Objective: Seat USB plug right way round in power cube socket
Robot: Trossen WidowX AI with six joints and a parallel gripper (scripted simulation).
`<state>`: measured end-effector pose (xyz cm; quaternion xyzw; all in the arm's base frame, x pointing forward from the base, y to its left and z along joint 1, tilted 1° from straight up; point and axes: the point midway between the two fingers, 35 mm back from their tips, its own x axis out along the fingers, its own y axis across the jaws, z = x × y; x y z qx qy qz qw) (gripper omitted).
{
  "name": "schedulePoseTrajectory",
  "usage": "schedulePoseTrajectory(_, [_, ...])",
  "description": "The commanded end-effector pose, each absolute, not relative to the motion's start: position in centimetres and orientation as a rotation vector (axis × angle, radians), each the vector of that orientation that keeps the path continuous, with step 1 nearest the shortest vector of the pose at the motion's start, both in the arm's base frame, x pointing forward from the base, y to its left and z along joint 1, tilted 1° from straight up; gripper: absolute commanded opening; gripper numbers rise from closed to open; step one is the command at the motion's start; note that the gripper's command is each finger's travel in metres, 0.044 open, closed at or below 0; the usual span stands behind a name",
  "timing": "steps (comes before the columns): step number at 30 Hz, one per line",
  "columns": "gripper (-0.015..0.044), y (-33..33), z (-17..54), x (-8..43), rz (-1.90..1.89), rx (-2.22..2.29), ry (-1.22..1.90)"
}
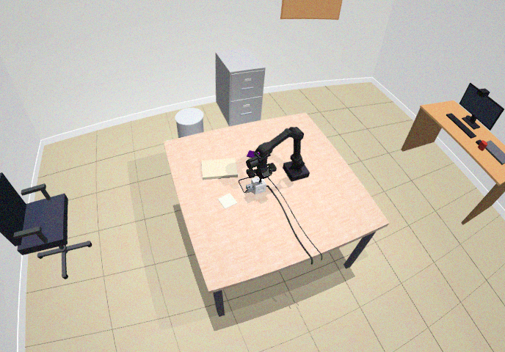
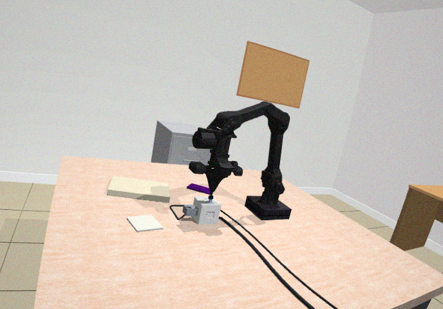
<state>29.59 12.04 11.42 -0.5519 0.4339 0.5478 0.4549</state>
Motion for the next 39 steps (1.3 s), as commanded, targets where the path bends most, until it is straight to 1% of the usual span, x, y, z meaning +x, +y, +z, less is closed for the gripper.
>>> schedulePoseTrajectory(1, [0.0, 11.99, 11.33, 29.65, 1.345, -1.362, 1.074])
schedulePoseTrajectory(39, [0.0, 12.0, 10.87, 29.66, 1.345, -1.362, 1.074])
